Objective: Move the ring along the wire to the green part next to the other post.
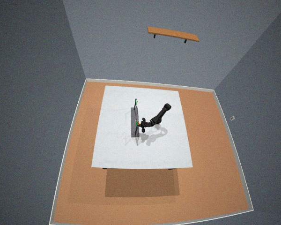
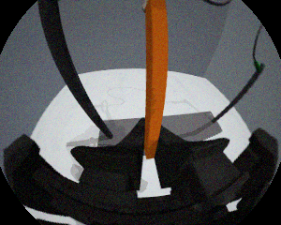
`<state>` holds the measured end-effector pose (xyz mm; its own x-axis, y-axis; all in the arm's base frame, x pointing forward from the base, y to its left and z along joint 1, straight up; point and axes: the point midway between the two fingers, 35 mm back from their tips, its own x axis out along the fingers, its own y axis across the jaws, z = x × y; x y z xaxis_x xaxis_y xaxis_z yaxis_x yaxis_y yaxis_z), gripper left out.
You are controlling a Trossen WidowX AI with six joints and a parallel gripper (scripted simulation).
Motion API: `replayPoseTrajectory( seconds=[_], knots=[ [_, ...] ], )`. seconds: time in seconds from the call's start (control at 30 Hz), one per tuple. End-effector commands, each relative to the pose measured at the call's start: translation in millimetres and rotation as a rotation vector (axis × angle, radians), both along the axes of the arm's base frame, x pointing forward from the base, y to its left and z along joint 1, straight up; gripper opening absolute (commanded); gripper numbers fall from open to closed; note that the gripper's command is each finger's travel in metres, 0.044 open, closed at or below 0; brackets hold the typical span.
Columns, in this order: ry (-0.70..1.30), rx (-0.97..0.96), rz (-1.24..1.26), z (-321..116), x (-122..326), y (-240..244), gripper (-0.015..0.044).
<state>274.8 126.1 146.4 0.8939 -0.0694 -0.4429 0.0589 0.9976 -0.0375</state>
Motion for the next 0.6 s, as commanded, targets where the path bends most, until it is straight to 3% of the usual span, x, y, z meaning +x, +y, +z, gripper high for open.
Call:
replayPoseTrajectory(
  seconds=[0.0, 0.57],
  knots=[
    [-0.004, 0.004, -0.004, 2.0, 0.7, 4.3, -0.015],
    [-0.007, 0.004, -0.005, 2.1, -0.2, 21.4, -0.015]
  ],
)
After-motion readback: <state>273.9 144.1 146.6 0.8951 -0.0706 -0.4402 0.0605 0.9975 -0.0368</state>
